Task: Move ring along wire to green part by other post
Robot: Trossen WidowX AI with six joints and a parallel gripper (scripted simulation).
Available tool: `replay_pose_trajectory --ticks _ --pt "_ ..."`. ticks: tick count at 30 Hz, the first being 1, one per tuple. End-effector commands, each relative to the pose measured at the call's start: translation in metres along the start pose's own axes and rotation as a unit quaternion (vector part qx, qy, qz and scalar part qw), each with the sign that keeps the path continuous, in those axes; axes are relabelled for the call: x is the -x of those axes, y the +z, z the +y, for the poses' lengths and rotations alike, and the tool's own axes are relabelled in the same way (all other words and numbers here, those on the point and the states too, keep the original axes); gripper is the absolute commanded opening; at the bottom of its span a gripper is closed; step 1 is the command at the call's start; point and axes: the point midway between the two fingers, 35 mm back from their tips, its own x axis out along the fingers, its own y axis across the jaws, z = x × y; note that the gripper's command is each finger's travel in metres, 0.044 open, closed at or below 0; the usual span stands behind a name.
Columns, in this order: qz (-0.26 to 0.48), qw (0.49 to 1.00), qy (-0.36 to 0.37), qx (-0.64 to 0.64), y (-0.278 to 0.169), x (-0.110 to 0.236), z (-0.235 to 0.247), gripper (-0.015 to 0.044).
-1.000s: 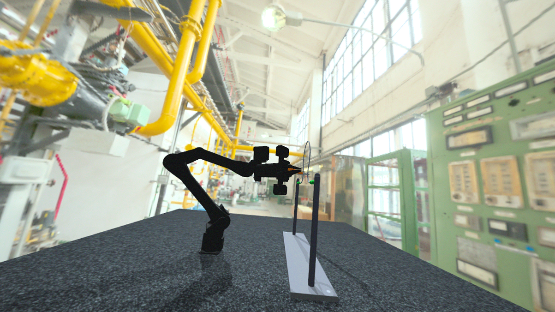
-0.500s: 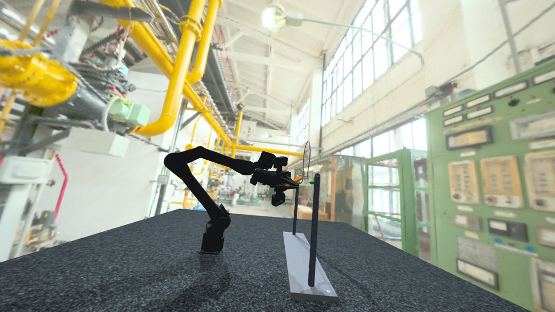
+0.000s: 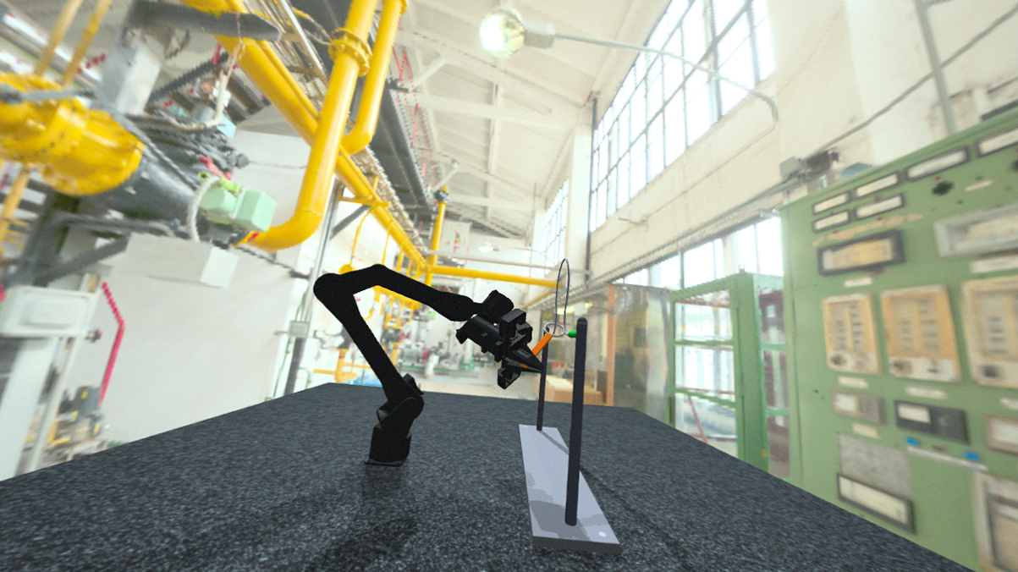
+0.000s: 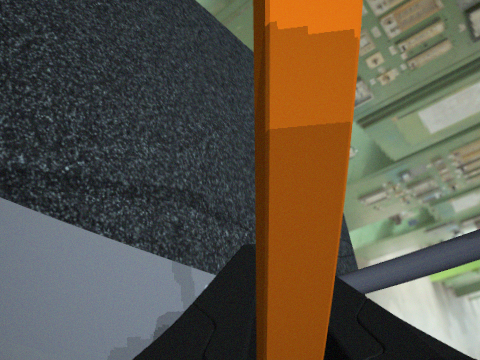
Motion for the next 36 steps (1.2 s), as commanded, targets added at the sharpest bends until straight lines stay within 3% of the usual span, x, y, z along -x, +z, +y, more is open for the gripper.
replay_pose_trajectory --ticks 1,23,36 --pt "0.002 0.999 0.031 -0.039 0.003 0.001 0.014 -0.0150" --pt "0.008 0.952 0.186 -0.242 0.024 0.020 0.089 -0.0150" --pt "0.008 0.920 0.238 -0.311 0.042 0.035 0.114 -0.0150"
